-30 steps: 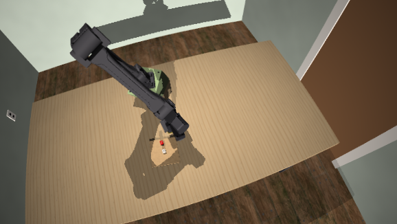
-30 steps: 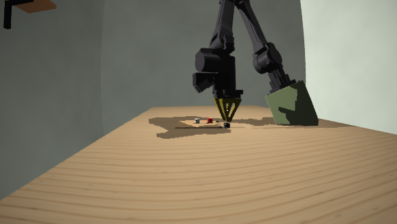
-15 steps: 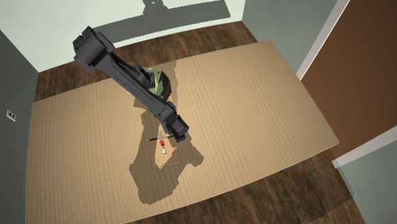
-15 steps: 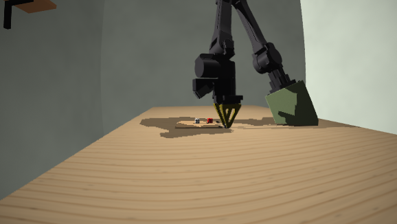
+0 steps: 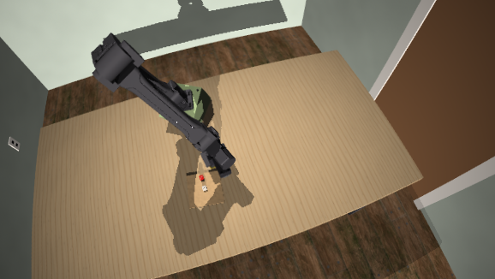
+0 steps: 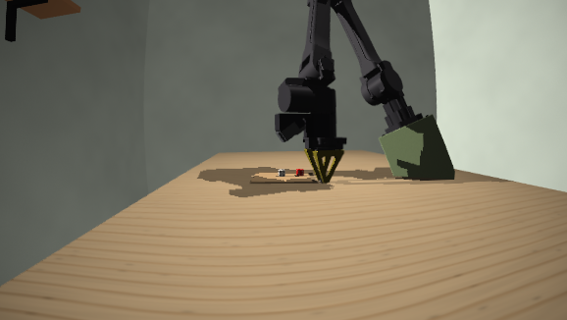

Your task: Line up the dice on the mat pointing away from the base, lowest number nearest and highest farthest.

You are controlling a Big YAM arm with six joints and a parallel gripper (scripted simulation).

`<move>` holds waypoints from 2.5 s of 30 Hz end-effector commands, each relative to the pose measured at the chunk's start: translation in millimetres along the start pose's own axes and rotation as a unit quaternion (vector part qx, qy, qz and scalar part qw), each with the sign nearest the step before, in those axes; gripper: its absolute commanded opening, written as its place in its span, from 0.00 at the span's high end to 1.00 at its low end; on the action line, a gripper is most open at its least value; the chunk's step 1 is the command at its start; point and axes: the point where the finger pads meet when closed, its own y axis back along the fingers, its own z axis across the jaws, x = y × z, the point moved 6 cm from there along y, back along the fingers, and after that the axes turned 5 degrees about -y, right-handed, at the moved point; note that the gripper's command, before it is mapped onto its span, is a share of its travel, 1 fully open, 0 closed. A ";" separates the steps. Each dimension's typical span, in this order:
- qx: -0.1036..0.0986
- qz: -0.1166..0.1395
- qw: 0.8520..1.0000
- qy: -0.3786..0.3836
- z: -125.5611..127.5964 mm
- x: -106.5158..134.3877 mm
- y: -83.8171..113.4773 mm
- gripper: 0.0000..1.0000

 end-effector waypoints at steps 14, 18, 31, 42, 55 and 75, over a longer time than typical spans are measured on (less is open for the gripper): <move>-0.002 -0.011 1.000 -0.005 -2.2 -7.5 0.2 0.70; -0.002 -0.011 1.000 -0.005 -2.2 -7.5 0.2 0.70; -0.002 -0.011 1.000 -0.006 -2.2 -7.5 0.2 0.89; -0.002 -0.011 1.000 -0.006 -2.2 -7.5 0.2 0.89; -0.002 -0.011 1.000 -0.006 -2.2 -7.5 0.2 0.89; -0.010 -0.026 1.000 -0.009 5.6 -19.4 66.9 0.89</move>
